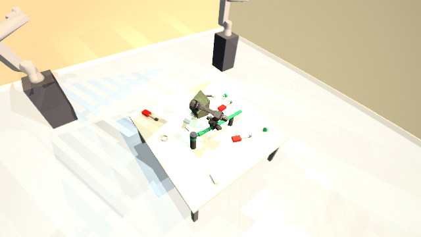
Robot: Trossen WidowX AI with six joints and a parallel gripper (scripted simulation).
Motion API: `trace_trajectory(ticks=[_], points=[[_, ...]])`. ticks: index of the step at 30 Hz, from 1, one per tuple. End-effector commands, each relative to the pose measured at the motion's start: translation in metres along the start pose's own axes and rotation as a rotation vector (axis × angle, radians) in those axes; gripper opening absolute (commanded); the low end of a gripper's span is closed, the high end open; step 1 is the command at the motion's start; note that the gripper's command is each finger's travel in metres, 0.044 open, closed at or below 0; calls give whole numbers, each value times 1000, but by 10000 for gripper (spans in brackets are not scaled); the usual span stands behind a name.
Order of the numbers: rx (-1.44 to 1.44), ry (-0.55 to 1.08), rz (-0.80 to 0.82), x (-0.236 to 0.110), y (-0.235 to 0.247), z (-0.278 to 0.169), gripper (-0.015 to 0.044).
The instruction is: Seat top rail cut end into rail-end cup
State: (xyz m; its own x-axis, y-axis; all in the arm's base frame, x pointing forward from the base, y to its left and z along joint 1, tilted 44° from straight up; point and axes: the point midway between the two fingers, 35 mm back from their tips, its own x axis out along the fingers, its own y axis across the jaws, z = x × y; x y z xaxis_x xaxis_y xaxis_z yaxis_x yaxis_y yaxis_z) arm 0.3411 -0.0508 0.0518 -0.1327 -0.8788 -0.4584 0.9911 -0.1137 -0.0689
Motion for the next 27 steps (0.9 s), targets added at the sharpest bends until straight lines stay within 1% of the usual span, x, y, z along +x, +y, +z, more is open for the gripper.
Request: trace_trajectory(ticks=[1,10,27], points=[[2,-10,10,-2,1,7,0],[0,0,0,0,0,0,0],[0,-5,0,-1,0,2,0]])
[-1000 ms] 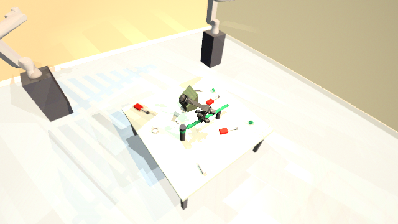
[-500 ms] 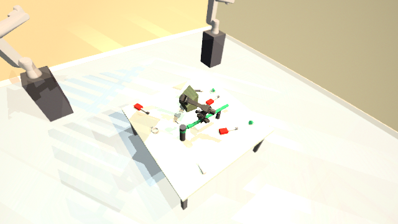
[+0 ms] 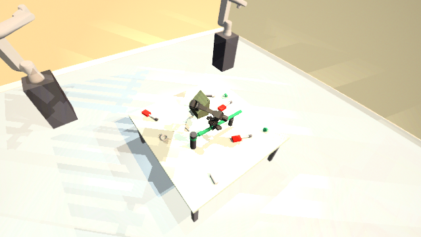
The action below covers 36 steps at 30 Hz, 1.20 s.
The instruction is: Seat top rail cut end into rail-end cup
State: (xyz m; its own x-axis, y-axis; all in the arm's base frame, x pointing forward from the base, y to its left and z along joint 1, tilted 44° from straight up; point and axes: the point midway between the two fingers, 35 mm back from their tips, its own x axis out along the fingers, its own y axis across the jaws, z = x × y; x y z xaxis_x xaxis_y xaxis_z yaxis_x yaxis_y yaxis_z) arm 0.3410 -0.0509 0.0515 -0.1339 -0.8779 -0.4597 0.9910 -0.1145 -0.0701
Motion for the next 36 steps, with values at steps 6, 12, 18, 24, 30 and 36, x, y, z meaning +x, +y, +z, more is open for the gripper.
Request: trace_trajectory(ticks=[6,12,18,24,30,36], points=[[1,-10,1,-2,0,3,0],[0,-12,2,-2,0,5,0],[0,-13,2,-2,1,6,0],[0,-13,2,-3,1,7,0],[0,-13,2,-3,1,9,0],[0,-13,2,-3,1,10,0]])
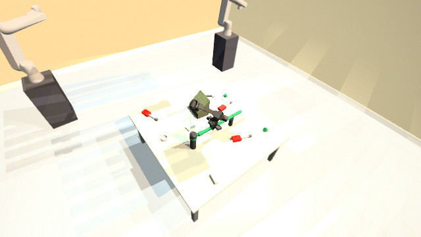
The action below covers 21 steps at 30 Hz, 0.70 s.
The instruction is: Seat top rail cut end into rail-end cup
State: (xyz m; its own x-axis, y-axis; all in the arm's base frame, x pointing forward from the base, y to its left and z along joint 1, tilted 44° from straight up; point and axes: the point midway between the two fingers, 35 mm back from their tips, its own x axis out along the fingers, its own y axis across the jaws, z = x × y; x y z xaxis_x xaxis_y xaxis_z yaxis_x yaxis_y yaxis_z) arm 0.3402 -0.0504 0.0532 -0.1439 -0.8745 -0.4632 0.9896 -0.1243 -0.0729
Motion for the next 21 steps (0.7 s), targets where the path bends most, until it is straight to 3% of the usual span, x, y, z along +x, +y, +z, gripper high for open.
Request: trace_trajectory(ticks=[1,21], points=[[-2,-17,12,-2,2,9,0],[0,1,-2,0,1,5,0]])
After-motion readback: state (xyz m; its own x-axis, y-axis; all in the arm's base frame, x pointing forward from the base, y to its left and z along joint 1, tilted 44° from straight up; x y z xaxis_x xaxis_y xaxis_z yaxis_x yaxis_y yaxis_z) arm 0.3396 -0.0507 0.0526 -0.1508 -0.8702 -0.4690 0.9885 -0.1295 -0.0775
